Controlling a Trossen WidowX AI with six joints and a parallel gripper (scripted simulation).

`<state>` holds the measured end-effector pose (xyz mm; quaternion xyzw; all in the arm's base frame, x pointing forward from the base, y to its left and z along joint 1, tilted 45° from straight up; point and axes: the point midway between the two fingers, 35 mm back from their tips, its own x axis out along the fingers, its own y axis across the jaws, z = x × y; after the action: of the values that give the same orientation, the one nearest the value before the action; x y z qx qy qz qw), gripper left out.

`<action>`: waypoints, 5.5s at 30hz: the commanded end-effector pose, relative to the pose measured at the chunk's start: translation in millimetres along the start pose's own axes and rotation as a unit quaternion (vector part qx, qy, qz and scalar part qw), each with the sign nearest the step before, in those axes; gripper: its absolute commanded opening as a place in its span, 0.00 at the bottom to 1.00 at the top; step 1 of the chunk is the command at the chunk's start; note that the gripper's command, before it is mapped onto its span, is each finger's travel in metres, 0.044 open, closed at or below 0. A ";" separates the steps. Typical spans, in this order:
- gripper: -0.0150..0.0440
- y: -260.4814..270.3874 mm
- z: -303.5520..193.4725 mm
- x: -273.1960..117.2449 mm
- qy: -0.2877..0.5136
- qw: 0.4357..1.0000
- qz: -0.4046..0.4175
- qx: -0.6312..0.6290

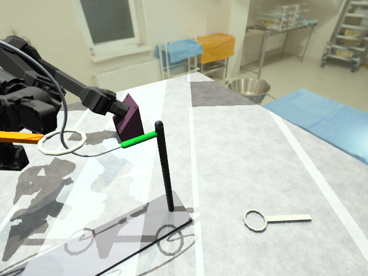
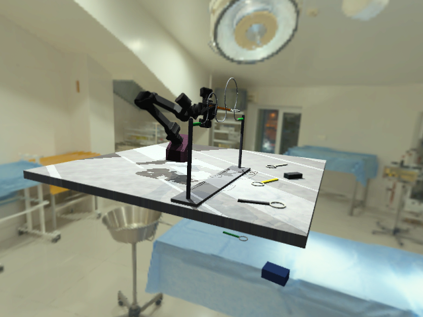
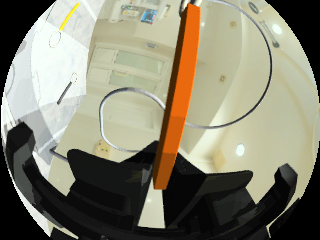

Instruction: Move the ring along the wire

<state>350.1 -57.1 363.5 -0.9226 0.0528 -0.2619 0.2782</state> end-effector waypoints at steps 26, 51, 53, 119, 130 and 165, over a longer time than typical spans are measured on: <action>0.00 103.0 33.2 -19.0 0.001 0.942 0.142 0.304; 0.00 153.9 108.8 -65.4 0.037 0.798 0.258 0.544; 0.00 155.4 115.4 -69.0 0.040 0.784 0.266 0.559; 0.00 143.8 217.9 -122.3 0.058 0.652 0.325 0.683; 0.00 156.2 219.9 -124.8 0.058 0.652 0.325 0.683; 0.53 161.4 220.1 -127.8 0.059 0.650 0.325 0.684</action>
<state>362.7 -55.5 62.0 -0.3769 0.1709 -0.1702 0.8943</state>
